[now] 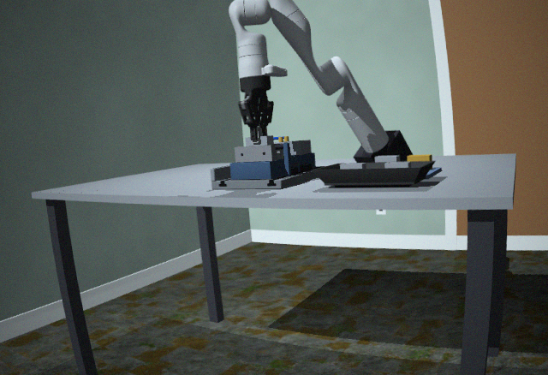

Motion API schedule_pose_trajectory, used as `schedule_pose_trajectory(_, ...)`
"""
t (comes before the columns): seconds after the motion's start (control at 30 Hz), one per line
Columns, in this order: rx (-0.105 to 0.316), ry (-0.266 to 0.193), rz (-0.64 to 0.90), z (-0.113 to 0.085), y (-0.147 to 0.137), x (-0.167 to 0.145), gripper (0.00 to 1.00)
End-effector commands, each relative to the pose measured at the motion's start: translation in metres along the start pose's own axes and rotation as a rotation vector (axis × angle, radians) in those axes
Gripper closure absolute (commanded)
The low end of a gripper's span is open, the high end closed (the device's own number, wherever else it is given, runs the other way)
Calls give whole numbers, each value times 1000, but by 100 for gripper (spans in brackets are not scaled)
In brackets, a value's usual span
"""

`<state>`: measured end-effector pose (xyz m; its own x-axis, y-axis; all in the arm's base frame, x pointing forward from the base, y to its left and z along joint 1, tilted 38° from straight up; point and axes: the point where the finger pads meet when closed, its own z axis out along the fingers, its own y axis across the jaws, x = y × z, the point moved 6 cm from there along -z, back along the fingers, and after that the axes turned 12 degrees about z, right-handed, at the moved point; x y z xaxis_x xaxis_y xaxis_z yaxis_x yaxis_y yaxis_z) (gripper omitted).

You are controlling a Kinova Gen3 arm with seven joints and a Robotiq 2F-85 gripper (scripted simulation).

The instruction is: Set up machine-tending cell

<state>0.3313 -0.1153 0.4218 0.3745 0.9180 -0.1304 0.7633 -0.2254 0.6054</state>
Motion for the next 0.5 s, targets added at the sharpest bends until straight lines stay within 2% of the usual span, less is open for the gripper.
schedule_pose_trajectory(0.0,-1,0,0,0,0,0,100)
schedule_pose_trajectory(0.47,-1,0,0,1,0,0,100)
